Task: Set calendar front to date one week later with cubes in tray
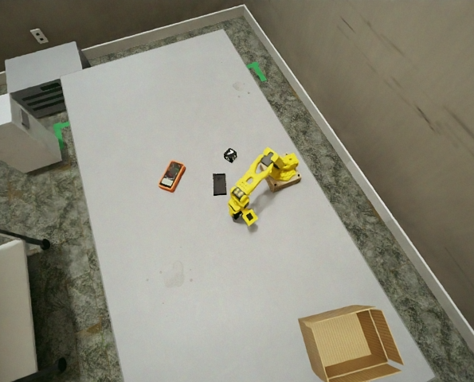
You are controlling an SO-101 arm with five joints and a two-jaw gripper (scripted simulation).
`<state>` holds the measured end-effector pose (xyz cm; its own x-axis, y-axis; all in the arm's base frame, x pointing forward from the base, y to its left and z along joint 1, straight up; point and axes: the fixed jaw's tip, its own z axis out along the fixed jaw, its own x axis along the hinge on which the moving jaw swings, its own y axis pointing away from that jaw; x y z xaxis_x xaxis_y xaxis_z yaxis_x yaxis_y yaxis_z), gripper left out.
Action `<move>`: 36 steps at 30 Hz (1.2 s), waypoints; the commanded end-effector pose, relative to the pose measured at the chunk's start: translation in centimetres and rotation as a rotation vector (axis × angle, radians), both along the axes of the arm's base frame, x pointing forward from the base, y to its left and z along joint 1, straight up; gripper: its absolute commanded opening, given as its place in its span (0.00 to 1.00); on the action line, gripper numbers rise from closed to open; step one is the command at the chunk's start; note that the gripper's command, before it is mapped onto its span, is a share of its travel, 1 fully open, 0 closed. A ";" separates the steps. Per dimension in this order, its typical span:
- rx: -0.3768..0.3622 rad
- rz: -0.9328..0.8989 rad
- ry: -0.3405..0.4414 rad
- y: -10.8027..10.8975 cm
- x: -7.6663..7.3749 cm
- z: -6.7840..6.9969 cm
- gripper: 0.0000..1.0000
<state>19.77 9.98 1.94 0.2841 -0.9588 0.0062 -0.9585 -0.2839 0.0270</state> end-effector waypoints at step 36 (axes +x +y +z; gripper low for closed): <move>0.005 -0.594 -0.022 -12.3 2.5 0.4 0.00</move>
<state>22.11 -2.08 2.14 -0.2891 -0.9573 0.0039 -0.9572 0.2892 0.0124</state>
